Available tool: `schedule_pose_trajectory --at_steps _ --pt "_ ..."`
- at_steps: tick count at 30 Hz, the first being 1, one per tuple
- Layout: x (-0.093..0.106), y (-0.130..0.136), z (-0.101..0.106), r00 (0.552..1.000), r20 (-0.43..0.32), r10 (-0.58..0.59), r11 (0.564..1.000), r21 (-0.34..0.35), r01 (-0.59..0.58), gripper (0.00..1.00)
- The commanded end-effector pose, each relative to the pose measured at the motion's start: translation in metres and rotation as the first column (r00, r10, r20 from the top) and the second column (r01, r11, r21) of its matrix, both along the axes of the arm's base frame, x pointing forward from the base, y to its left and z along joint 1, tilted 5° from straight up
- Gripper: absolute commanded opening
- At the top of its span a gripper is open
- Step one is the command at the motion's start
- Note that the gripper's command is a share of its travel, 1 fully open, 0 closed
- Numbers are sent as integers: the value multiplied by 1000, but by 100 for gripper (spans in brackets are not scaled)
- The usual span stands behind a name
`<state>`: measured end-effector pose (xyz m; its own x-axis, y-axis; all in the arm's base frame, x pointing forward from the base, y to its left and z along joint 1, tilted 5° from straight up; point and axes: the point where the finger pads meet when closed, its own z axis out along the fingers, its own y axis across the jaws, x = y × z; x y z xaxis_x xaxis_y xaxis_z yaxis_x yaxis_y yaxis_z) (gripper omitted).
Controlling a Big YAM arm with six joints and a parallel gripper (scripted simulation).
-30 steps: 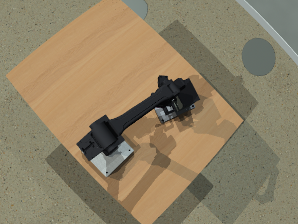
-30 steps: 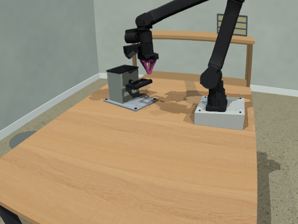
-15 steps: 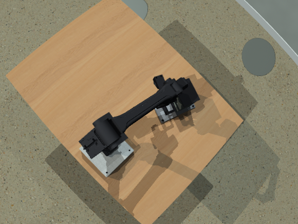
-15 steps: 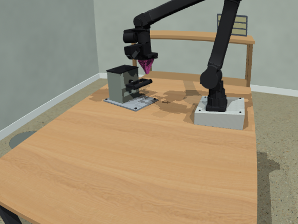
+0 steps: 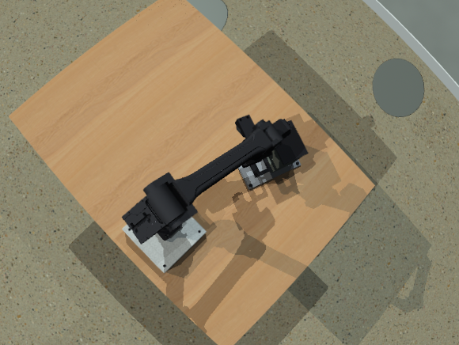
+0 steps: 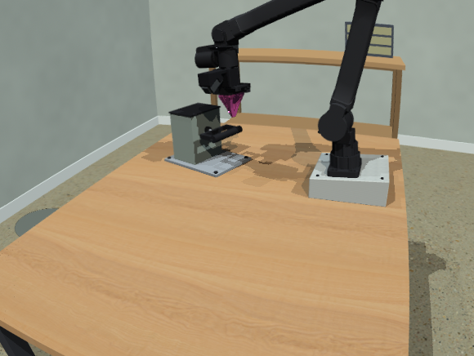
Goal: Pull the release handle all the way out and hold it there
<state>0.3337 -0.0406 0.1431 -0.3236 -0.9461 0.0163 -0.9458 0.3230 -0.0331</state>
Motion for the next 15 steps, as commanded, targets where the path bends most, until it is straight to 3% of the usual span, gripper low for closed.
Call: schedule_pose_trajectory --at_steps 1,15 --pt "29 -8 15 999 54 8 1000 -4 -7 0" --pt "38 -11 18 998 68 10 1000 -6 -10 0"
